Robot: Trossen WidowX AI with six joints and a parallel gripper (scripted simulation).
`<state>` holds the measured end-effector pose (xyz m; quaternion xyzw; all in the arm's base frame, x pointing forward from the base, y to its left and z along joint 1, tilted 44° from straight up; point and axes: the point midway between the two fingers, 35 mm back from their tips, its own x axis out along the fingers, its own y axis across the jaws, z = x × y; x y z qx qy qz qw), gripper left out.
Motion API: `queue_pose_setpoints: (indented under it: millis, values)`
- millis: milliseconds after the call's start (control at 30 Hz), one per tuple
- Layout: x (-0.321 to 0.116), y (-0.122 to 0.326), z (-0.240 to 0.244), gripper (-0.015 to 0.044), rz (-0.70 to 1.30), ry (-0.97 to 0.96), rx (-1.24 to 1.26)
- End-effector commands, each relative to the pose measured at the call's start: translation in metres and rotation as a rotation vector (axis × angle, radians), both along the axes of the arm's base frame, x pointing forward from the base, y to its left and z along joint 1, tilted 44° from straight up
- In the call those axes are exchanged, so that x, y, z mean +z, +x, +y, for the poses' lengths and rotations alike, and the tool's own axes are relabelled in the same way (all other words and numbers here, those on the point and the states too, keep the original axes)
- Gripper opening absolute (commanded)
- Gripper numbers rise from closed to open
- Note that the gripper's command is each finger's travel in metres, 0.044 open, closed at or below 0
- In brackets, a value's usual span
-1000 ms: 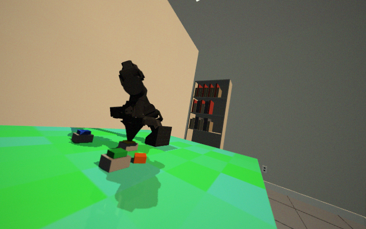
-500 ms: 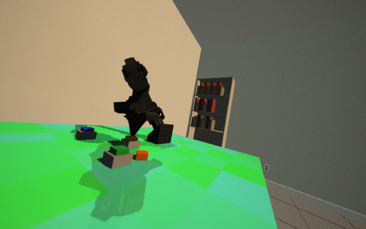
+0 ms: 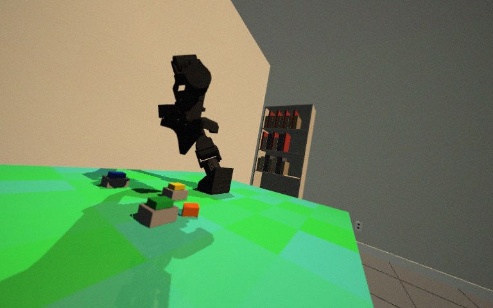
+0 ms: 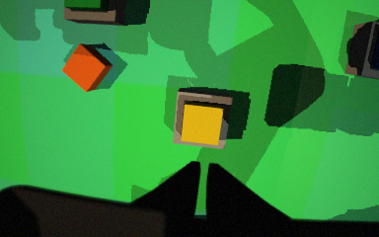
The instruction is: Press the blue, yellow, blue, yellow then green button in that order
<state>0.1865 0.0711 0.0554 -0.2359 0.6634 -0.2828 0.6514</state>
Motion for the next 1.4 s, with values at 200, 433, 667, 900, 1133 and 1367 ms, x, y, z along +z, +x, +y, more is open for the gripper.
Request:
queue_pose_setpoints:
  millis: [200, 433, 667, 900, 1133, 1367]
  values:
    - [0.051, 0.048, -0.047, 0.002, 0.013, 0.036, 0.02]
    - [0.111, 0.071, -0.118, 0.002, -0.004, -0.003, -0.006]
    - [0.102, 0.071, -0.135, 0.002, -0.005, -0.005, -0.008]
    - [0.071, 0.068, -0.166, 0.002, -0.006, -0.009, -0.009]
    - [0.064, 0.068, -0.173, 0.002, -0.006, -0.009, -0.009]
    - [0.056, 0.068, -0.18, 0.002, -0.006, -0.009, -0.009]
